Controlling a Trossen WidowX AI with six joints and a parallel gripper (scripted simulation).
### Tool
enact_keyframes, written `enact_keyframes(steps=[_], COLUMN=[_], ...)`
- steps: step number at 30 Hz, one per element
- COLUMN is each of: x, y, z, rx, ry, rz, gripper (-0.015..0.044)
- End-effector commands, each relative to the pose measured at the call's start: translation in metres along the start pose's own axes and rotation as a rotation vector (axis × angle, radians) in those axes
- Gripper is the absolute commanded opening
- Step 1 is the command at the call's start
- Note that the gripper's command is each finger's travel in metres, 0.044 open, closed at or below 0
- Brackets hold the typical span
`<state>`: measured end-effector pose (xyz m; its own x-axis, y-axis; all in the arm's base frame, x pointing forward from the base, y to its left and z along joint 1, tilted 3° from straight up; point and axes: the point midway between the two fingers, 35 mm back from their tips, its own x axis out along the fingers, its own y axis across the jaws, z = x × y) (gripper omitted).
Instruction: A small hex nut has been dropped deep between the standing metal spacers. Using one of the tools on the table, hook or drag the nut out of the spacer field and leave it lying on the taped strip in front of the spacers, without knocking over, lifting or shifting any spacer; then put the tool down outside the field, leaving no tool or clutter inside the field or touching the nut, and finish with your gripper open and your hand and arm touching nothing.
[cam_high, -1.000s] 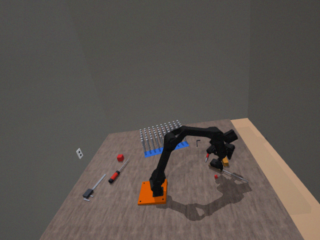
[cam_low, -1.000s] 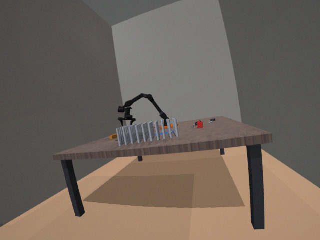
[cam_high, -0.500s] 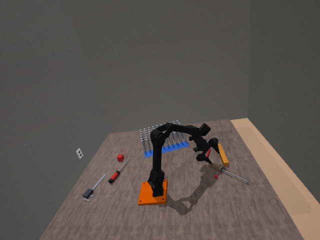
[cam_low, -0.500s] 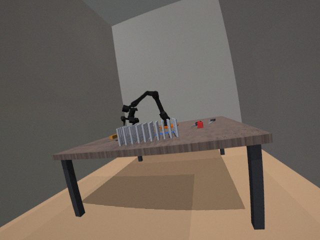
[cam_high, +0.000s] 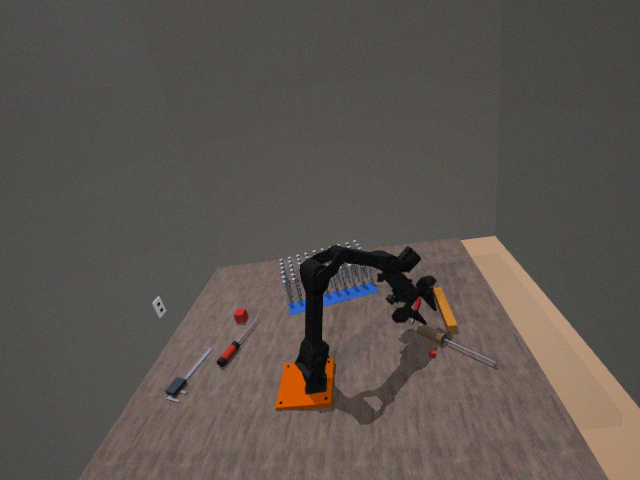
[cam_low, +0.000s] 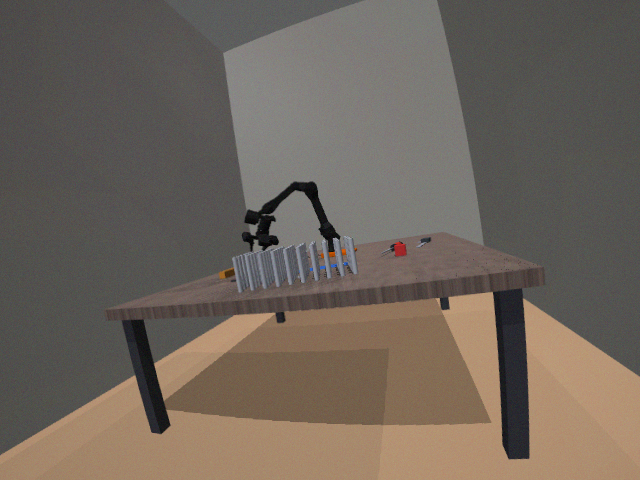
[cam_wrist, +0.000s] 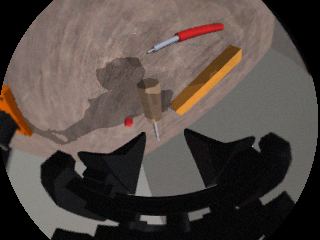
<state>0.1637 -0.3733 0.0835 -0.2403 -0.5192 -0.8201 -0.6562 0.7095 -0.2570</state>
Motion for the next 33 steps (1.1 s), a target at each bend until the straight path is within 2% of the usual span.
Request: enact_keyframes(steps=[1, 33], x=[0.002, 0.044], y=[0.001, 0.015], z=[0.000, 0.028], rx=[0.005, 0.005], ry=[0.005, 0.005], rz=[0.000, 0.000], gripper=[0.0280, 0.0280])
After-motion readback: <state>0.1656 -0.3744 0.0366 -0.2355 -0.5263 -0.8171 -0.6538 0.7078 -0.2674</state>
